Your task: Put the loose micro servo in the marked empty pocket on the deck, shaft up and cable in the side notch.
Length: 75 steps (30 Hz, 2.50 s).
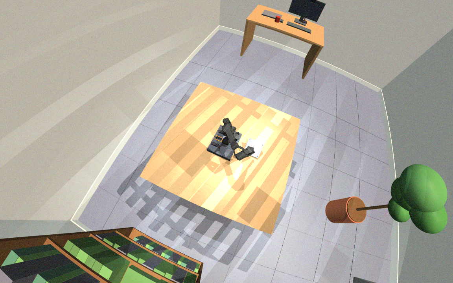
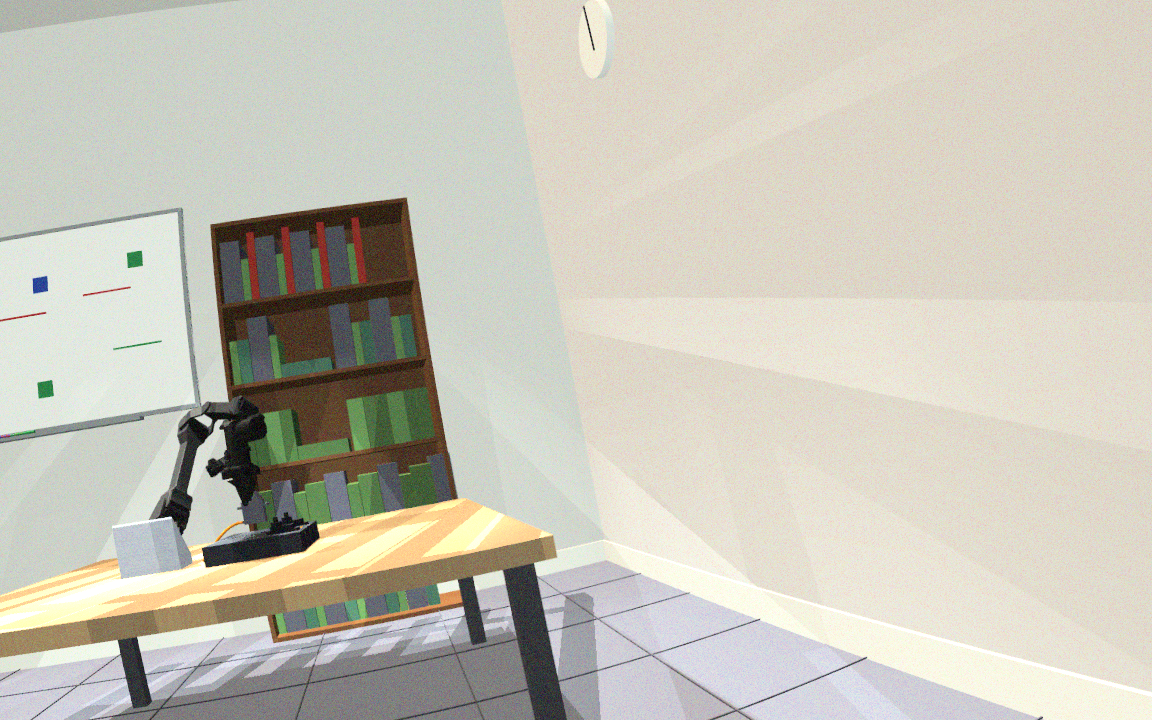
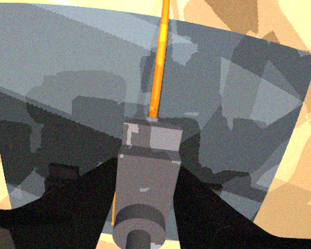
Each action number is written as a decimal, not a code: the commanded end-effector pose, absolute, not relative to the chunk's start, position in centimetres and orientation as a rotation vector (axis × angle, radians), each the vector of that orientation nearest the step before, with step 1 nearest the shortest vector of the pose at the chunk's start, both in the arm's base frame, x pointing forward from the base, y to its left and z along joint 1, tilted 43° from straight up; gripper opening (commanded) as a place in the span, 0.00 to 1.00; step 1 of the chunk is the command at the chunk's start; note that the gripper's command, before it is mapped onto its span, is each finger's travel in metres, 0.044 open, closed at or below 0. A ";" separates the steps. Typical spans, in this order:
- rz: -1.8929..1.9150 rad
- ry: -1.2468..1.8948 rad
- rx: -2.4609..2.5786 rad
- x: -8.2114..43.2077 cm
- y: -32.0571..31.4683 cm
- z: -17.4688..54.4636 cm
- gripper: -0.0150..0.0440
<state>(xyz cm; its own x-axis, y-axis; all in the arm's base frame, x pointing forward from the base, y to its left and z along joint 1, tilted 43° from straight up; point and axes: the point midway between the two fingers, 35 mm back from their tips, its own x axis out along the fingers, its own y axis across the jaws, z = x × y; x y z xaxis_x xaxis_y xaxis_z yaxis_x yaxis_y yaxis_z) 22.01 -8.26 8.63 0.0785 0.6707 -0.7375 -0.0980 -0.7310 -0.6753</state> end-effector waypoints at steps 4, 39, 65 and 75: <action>1.711 -0.654 -1.848 22.0 -8.6 8.3 0.25; 1.353 -1.984 -2.528 22.0 -8.6 8.3 0.25; 0.462 -3.119 -2.638 22.0 -8.6 8.3 0.25; -0.095 -3.532 -2.492 22.0 -8.6 8.3 0.25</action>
